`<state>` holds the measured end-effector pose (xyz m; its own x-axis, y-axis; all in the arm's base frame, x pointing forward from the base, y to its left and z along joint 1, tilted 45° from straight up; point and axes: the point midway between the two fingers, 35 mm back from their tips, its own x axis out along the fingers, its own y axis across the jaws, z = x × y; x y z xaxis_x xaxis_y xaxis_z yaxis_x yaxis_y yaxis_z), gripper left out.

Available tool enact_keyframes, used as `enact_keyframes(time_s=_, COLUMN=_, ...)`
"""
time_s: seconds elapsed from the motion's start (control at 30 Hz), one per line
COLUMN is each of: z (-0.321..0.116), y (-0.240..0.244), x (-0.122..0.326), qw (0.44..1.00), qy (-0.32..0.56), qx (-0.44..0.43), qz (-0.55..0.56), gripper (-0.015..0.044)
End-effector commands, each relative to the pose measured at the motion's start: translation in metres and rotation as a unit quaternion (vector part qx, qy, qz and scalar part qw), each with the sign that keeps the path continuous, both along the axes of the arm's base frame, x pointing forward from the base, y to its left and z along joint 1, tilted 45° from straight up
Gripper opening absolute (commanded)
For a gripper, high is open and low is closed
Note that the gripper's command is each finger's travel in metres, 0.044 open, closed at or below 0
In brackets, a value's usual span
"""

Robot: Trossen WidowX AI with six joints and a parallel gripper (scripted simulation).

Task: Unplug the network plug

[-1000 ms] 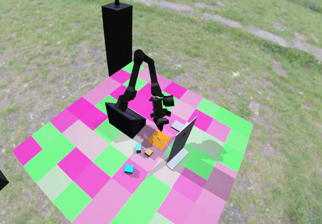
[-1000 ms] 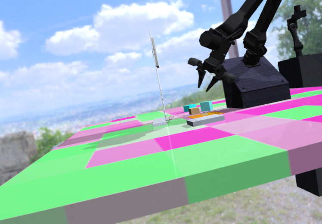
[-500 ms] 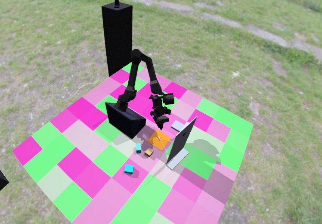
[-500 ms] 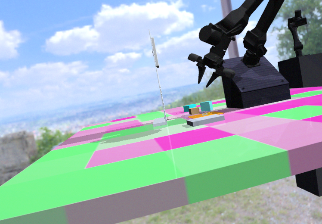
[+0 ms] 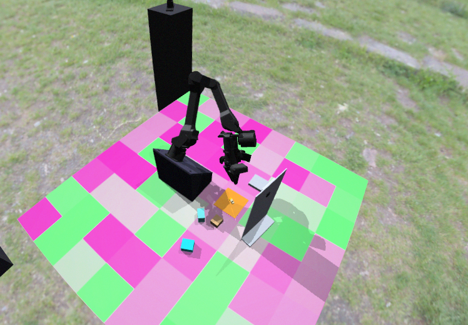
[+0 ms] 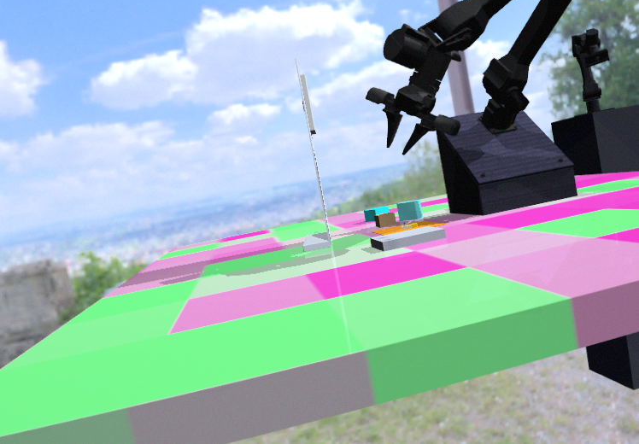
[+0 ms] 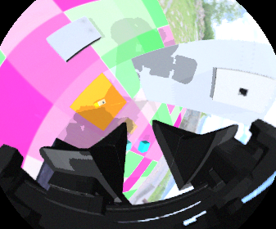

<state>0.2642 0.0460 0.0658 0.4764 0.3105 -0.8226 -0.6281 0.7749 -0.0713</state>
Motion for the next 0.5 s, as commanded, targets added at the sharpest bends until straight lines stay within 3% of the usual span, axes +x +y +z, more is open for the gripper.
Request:
enact_keyframes(time_s=0.0, z=0.01, y=-0.008, x=0.0, qw=1.0, qy=-0.002, qx=0.001, qz=0.002, gripper=0.0156)
enact_keyframes(time_s=0.47, z=0.043, y=-0.039, x=-0.007, qw=1.0, qy=-0.005, qx=0.004, qz=0.002, gripper=0.0156)
